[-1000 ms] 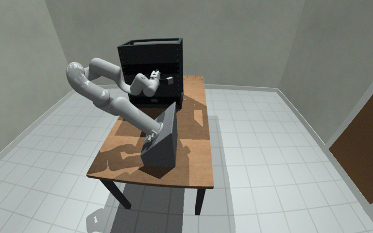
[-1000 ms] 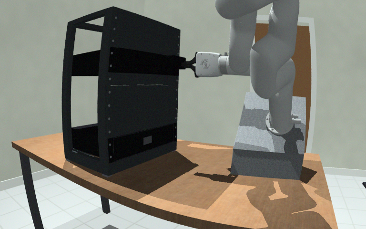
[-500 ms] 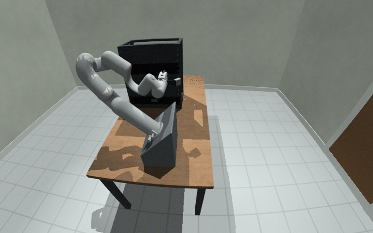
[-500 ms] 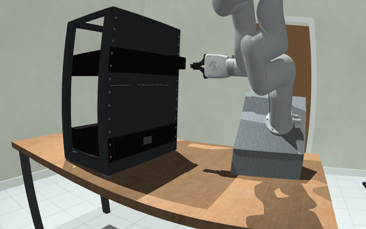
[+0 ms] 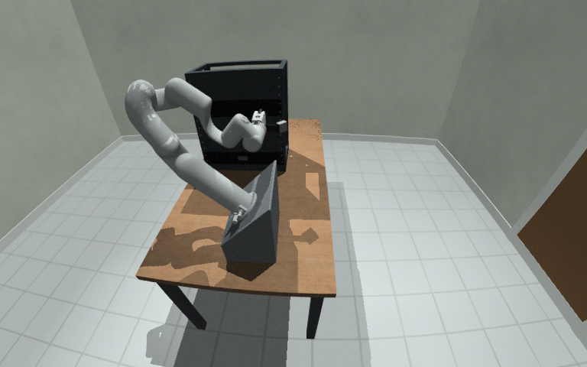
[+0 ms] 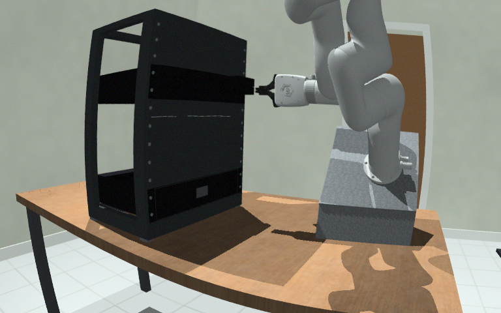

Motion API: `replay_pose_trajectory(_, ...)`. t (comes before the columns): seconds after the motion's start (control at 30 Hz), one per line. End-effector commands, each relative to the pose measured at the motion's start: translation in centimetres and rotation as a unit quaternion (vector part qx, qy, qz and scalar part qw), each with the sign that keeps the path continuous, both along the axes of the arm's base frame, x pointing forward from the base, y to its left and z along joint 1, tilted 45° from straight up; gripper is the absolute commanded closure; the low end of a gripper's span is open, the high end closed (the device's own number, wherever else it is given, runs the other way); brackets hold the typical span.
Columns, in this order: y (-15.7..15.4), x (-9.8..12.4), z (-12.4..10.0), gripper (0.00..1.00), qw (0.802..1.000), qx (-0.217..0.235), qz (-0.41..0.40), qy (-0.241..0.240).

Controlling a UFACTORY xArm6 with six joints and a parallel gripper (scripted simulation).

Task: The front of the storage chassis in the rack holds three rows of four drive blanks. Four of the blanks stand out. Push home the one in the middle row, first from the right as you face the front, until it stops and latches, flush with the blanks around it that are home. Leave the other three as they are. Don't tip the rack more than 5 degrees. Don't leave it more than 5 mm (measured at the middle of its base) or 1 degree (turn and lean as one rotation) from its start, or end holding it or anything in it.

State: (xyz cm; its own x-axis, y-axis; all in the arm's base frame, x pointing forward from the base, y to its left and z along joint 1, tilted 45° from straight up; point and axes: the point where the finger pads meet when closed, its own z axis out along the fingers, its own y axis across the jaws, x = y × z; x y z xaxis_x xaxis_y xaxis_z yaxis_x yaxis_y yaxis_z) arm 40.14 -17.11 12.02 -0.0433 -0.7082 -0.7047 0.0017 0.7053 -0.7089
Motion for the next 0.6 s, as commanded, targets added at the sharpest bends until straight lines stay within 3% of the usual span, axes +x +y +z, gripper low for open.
replay_pose_trajectory(0.0, -0.29, 3.05, -0.09, 1.00, 1.000, -0.001, -0.002, -0.001)
replay_pose_trajectory(0.57, -0.31, 3.32, -0.10, 1.00, 1.000, -0.001, -0.002, -0.001)
